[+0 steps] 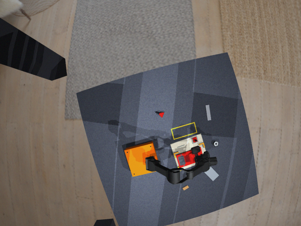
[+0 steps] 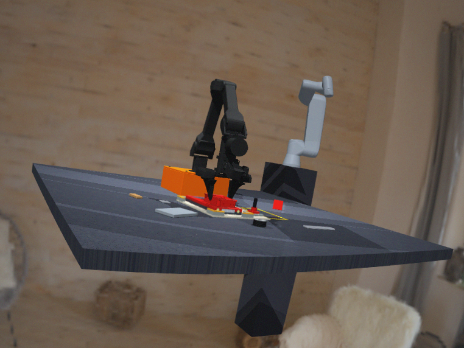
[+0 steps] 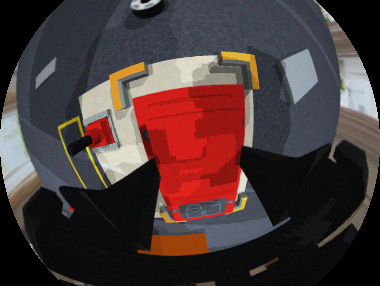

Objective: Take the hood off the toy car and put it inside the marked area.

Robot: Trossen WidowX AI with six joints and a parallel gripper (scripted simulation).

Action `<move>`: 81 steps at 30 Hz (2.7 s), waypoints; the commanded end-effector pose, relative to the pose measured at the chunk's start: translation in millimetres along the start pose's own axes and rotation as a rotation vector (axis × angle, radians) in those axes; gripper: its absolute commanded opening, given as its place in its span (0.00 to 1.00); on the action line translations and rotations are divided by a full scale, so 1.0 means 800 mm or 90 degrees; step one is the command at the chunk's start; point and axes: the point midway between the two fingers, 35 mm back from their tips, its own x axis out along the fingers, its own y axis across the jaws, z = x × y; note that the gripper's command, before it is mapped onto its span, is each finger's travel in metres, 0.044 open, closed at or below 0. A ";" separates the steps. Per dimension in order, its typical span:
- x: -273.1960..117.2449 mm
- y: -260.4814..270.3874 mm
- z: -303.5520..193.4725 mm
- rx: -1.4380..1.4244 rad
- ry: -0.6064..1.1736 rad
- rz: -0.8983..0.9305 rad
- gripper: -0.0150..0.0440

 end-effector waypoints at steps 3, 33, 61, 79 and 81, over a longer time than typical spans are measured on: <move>-0.005 0.000 0.001 0.000 -0.001 -0.001 0.28; -0.030 0.000 0.001 0.000 -0.001 0.000 0.25; -0.082 0.057 0.007 -0.001 0.000 0.003 0.25; -0.087 0.177 -0.002 -0.001 -0.002 0.009 0.25; -0.088 0.190 -0.006 -0.001 -0.001 0.010 0.25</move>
